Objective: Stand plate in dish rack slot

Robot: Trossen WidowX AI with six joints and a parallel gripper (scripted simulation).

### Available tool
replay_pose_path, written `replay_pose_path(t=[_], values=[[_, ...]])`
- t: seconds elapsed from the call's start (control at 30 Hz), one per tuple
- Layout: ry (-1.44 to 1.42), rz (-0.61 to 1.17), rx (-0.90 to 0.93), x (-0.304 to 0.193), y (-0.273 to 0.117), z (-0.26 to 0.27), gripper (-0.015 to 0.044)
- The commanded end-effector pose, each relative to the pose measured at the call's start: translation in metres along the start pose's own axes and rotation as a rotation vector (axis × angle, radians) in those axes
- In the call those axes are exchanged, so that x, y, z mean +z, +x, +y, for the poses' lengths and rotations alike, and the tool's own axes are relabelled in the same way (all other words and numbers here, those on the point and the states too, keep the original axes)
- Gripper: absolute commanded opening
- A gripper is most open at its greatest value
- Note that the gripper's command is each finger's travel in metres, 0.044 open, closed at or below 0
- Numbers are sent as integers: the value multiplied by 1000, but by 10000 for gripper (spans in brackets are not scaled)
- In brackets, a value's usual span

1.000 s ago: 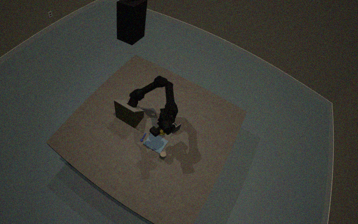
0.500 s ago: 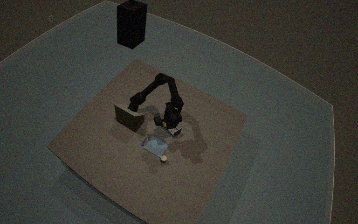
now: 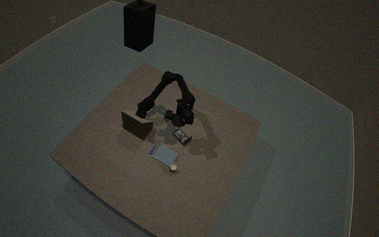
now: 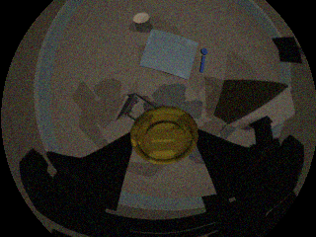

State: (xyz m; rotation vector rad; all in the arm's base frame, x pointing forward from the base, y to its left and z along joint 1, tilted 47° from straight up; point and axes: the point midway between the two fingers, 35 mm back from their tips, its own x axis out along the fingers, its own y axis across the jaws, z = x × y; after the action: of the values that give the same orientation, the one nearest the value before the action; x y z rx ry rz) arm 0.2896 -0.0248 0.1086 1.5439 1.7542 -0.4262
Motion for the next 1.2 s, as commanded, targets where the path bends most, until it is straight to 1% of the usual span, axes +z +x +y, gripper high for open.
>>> replay_pose_path(t=[0.0,0.57,0.77,1.17], values=[[110,4,3,-17,1,-3,0],[658,38,-13,-93,11,-32,0],[653,23,-22,-92,13,-33,0],[461,-236,-135,-71,53,-49,0]])
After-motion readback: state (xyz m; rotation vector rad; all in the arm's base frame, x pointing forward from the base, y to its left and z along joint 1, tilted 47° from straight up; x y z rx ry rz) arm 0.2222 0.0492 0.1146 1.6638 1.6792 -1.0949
